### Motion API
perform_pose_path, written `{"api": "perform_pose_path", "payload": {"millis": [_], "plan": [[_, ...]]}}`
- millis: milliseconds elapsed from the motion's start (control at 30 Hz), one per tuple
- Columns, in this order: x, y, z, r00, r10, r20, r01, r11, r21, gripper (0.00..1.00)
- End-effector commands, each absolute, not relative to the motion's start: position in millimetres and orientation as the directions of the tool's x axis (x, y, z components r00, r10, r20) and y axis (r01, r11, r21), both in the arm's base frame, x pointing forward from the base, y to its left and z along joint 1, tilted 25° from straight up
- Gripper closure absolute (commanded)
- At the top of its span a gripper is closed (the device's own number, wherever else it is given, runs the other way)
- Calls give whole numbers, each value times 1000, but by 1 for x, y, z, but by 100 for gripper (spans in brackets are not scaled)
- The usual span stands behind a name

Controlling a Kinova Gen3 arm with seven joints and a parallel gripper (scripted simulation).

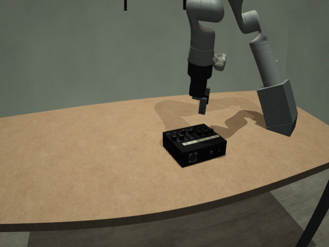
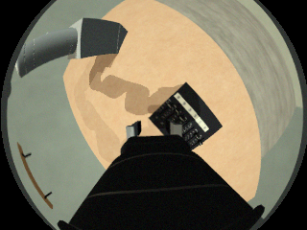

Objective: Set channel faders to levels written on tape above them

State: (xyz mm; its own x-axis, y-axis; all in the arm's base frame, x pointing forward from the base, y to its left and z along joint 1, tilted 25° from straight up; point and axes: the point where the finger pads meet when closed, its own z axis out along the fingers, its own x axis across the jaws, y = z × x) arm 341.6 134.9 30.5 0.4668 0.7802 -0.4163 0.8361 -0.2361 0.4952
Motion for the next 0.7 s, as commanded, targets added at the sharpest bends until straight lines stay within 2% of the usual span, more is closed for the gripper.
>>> {"api": "perform_pose_path", "payload": {"millis": [0,300,400,667], "plan": [[340,133,30,400,798,-450,876,-188,445,0],[330,137,29,-5,831,-556,969,142,204,0],[330,138,29,-53,826,-561,968,181,176,0],[328,145,34,-424,723,-546,873,487,-33,0]]}}
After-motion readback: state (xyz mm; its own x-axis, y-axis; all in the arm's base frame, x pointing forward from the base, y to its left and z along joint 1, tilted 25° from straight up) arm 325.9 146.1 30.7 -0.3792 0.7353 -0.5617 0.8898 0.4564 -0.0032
